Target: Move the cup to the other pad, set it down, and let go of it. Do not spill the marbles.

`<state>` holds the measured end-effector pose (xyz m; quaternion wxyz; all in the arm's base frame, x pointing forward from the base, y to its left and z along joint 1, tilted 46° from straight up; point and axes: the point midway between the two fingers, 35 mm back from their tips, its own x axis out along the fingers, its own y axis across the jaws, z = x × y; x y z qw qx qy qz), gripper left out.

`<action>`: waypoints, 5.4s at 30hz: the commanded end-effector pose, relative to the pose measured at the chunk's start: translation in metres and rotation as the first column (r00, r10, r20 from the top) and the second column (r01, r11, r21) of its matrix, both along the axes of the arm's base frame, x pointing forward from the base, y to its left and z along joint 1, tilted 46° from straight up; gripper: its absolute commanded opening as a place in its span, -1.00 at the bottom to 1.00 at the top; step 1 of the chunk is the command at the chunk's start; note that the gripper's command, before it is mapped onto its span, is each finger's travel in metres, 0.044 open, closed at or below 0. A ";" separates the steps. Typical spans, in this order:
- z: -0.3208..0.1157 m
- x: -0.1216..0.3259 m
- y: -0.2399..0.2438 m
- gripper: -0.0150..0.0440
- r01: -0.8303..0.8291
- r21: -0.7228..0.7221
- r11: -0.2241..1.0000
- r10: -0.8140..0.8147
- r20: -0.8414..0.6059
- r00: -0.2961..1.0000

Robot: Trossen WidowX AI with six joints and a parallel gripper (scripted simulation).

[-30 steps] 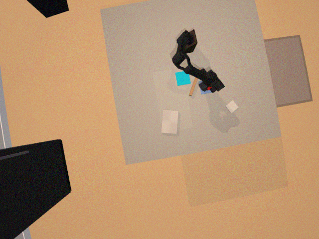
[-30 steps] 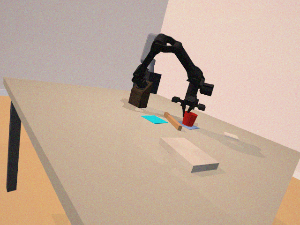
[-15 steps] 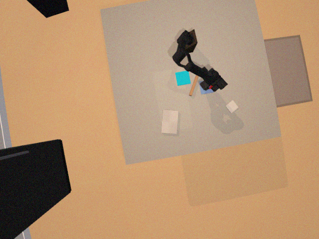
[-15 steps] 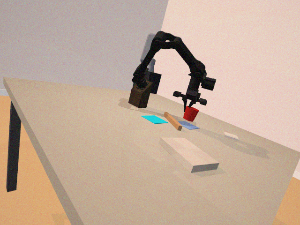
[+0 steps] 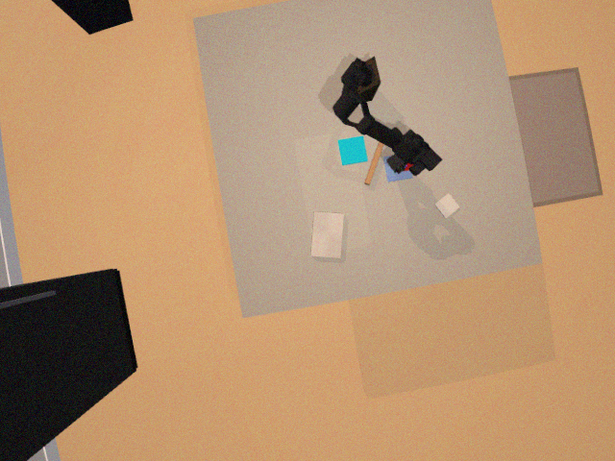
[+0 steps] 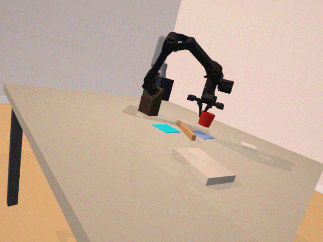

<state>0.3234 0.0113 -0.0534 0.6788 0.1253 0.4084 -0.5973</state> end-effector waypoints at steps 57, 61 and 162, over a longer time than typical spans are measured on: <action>0.055 -0.046 -0.044 -0.49 0.006 0.000 1.000 -0.006 0.000 1.000; 0.060 -0.050 -0.048 -0.49 0.006 0.000 1.000 -0.006 0.000 1.000; 0.095 -0.119 -0.136 -0.49 0.006 -0.003 1.000 -0.006 -0.003 1.000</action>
